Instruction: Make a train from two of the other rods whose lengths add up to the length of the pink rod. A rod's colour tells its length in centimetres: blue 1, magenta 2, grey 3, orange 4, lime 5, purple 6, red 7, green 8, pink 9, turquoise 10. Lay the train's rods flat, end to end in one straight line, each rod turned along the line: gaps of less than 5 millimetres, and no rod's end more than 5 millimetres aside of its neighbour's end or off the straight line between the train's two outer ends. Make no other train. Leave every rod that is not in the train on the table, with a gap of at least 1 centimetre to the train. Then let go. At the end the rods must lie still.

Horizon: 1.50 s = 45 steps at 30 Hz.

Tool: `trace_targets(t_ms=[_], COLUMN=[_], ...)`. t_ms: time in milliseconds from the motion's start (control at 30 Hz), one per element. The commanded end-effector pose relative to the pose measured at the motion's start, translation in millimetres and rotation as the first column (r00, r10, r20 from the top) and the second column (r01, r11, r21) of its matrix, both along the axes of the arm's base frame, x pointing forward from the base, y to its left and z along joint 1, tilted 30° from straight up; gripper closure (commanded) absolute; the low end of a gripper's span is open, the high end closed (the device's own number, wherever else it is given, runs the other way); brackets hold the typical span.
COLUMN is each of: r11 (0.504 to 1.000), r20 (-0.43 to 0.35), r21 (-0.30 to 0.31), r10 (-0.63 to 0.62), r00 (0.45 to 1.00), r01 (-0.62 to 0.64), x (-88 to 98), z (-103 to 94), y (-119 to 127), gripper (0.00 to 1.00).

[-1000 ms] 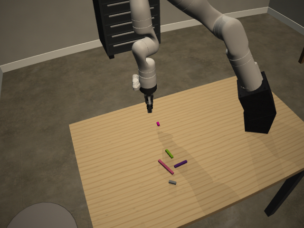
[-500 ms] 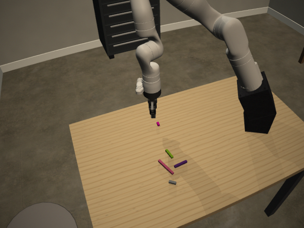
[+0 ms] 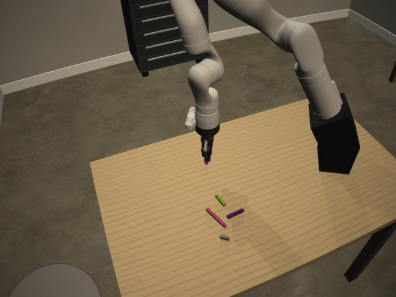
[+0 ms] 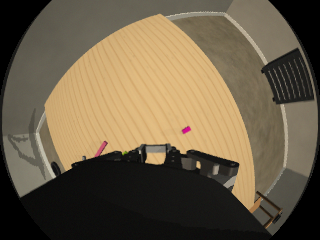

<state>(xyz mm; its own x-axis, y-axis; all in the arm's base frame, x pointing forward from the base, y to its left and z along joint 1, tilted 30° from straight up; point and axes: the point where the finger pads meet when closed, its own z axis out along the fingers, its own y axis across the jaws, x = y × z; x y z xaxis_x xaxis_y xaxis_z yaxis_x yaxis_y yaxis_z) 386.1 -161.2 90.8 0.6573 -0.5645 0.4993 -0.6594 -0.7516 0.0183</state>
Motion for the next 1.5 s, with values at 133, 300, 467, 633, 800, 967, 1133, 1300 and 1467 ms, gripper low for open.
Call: trace_targets(t_ms=[133, 300, 467, 633, 800, 967, 1133, 1300, 1467], r11=[1.000, 1.000, 1.000, 1.000, 1.000, 1.000, 1.000, 1.000, 1.000], r20=[-0.003, -0.003, -0.003, -0.002, -0.002, 0.000, -0.002, -0.001, -0.001], r21=[-0.003, -0.003, -0.003, -0.003, -0.004, -0.005, -0.005, -0.005, -0.005], r10=[-0.004, -0.004, -0.003, -0.003, -0.003, -0.002, -0.003, -0.003, -0.003], r00=[1.000, 1.000, 1.000, 1.000, 1.000, 1.000, 1.000, 1.000, 1.000], r01=[0.004, 0.003, 0.003, 0.003, 0.003, 0.002, 0.003, 0.003, 0.003], x=[-2.9, -2.3, -1.0, 3.8, 11.4, 21.0, 23.9, 28.1, 28.9], z=[-1.9, -3.1, -6.3, -17.7, -35.9, -55.5, -66.0, -76.2, -78.2], y=[-2, -2, -4, -8, -15, -24, -28, -32, -32], gripper=[0.74, 0.74, 0.74, 0.74, 0.74, 0.74, 0.74, 0.74, 0.74])
